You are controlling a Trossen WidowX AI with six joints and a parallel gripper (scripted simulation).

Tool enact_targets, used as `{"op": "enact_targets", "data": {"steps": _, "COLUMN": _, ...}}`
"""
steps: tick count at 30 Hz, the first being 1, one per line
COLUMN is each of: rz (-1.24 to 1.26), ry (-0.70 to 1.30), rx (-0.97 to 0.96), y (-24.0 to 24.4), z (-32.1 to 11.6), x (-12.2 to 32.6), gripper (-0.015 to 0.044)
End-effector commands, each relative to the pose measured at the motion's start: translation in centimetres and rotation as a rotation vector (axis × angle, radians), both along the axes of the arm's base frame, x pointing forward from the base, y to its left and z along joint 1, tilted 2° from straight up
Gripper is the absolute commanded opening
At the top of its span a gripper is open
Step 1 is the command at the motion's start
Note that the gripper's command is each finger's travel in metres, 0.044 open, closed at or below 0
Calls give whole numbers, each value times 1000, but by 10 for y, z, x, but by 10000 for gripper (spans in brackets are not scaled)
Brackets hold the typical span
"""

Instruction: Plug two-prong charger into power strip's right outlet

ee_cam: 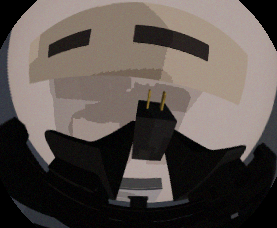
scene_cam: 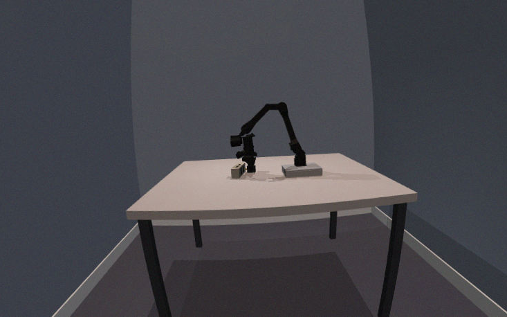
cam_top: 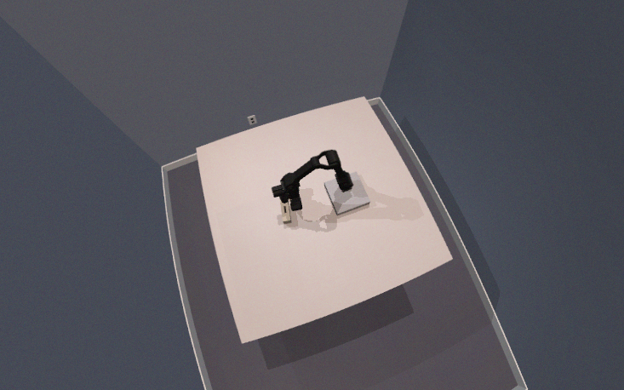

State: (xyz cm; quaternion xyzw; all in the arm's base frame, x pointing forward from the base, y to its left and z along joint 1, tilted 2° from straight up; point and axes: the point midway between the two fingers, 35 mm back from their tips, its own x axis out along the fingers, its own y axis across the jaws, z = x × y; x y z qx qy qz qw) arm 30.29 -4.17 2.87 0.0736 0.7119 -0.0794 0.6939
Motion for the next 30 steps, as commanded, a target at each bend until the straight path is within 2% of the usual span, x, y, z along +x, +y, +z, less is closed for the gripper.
{"op": "enact_targets", "data": {"steps": 1, "rz": -3, "ry": -6, "rx": -2, "y": 0, "z": 1, "x": 0, "gripper": 0}}
{"op": "enact_targets", "data": {"steps": 30, "rz": -3, "ry": -6, "rx": -2, "y": 0, "z": 2, "x": 2, "gripper": 0}}
